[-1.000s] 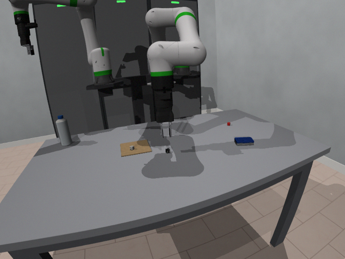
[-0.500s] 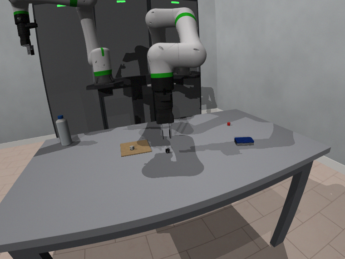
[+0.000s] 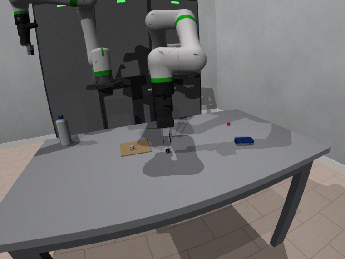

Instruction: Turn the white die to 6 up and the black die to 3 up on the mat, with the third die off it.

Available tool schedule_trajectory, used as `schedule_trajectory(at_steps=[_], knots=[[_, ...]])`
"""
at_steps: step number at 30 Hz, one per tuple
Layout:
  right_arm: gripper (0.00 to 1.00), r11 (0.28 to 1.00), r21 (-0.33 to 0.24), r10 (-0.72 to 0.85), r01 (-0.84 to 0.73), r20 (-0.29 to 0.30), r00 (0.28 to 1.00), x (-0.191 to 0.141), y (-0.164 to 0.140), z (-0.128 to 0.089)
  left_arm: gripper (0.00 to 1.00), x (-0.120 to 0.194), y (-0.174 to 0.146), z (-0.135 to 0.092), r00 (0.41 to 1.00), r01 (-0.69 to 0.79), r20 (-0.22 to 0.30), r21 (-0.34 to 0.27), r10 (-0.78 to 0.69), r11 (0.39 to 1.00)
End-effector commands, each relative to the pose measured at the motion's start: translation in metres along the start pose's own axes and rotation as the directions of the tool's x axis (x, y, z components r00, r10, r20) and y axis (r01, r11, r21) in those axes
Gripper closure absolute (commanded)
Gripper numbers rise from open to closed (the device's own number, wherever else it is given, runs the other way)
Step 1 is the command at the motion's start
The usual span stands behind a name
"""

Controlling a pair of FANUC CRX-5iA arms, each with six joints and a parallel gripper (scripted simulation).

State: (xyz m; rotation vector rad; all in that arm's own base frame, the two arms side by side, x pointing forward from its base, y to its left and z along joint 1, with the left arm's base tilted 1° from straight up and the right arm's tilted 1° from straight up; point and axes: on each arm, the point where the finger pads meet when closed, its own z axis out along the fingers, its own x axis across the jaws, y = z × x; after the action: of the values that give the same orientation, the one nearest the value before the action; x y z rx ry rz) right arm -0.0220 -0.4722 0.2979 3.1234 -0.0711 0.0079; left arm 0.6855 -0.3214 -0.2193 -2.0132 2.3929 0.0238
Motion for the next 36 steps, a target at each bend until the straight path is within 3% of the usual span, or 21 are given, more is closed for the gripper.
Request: schedule_trajectory(at_steps=[1,18,36], knots=[[0.00,1.000,-0.002,0.000,0.000,0.000,1.000,0.000,0.000,-0.001,0.36,0.000,-0.001,0.002,1.000,0.000,-0.001,0.003,0.000,1.000],[0.00,1.000,-0.002,0.000,0.000,0.000,1.000,0.000,0.000,-0.001,0.36,0.001,-0.001,0.022,1.000,0.000,-0.001,0.003,0.000,1.000],[0.00,1.000,-0.002,0.000,0.000,0.000,1.000,0.000,0.000,-0.001,0.36,0.001,-0.001,0.026,1.000,0.000,-0.001,0.003,0.000,1.000]])
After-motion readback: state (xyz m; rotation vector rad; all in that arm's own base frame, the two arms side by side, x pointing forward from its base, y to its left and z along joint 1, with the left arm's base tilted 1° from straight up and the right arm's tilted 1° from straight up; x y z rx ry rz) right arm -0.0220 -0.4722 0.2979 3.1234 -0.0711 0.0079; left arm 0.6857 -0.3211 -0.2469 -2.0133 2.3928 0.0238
